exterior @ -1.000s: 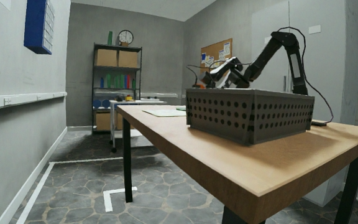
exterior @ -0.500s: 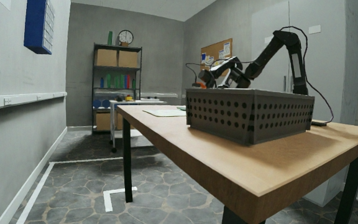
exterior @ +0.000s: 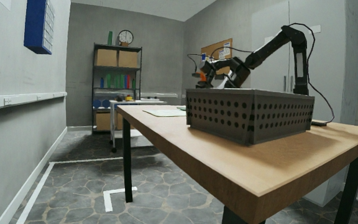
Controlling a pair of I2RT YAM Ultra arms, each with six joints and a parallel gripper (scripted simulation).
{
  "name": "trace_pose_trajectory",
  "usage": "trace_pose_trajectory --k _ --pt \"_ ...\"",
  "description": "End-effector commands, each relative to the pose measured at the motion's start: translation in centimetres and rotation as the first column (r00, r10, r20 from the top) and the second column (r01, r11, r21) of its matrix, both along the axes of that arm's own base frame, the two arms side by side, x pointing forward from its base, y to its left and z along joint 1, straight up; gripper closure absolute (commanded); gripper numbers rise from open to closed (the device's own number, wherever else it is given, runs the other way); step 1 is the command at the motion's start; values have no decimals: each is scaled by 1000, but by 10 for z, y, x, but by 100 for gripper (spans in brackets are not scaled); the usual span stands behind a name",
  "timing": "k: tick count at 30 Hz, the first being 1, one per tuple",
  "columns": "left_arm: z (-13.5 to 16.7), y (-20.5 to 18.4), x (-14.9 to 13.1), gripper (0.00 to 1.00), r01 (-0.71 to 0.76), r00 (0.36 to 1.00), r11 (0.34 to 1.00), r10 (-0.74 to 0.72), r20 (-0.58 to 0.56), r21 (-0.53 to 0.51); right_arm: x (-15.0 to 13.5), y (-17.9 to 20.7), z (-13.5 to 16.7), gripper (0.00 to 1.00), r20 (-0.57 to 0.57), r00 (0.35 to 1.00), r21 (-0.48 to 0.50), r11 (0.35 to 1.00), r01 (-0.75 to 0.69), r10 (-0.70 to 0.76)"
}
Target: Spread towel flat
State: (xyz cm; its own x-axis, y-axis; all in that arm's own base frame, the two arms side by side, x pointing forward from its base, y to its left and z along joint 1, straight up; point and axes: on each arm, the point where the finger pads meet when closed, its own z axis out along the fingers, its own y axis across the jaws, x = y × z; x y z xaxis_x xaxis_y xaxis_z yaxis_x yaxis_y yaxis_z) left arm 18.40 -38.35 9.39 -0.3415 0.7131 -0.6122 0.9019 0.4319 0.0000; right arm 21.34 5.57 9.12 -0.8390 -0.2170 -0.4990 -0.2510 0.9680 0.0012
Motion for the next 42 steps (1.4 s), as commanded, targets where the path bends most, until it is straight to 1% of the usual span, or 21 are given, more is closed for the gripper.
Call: trace_pose_trajectory --k 1,2,4,5,9,10,12,13,15,16,18,19,21,42 --pt "5 6 7 36 -24 1000 999 24 -15 31 -5 -4 12 36 13 1000 -2 1000 5 -5" --pt "19 11 21 36 -58 998 998 58 -8 16 4 4 7 36 77 997 16 1000 -14 13" --pt "19 11 21 36 -60 998 998 60 -5 16 4 5 7 36 91 996 20 1000 -21 19" --pt "32 19 39 36 -105 994 994 105 -1 9 31 14 26 36 111 993 25 999 -27 24" --pt "32 20 39 36 -106 994 994 106 0 9 31 14 26 36 111 993 26 999 -28 25" --pt "34 27 57 36 -146 989 989 147 -19 26 51 22 36 36 112 993 26 999 -34 31" --pt "34 28 59 36 -151 988 988 152 -13 29 51 22 36 36 112 993 27 999 -34 31" --pt "38 35 77 36 -195 981 980 196 -18 40 69 29 46 36 112 993 27 999 -39 36" --pt "38 35 77 36 -197 980 980 198 -15 41 69 29 46 36 112 993 27 999 -39 36" --pt "46 41 90 36 -227 974 973 228 -16 41 82 35 53 36 112 993 27 999 -42 39" --pt "46 41 90 36 -226 974 973 227 -17 40 82 35 53 36 112 993 27 999 -42 39" --pt "48 43 95 36 -238 971 971 238 -18 40 87 37 56 36 112 993 27 999 -44 40" --pt "48 39 90 36 -224 974 974 225 -18 39 82 35 52 36 87 995 21 999 -43 41" --pt "49 42 90 36 -227 974 973 227 -15 30 81 32 51 36 97 995 24 999 -37 35"
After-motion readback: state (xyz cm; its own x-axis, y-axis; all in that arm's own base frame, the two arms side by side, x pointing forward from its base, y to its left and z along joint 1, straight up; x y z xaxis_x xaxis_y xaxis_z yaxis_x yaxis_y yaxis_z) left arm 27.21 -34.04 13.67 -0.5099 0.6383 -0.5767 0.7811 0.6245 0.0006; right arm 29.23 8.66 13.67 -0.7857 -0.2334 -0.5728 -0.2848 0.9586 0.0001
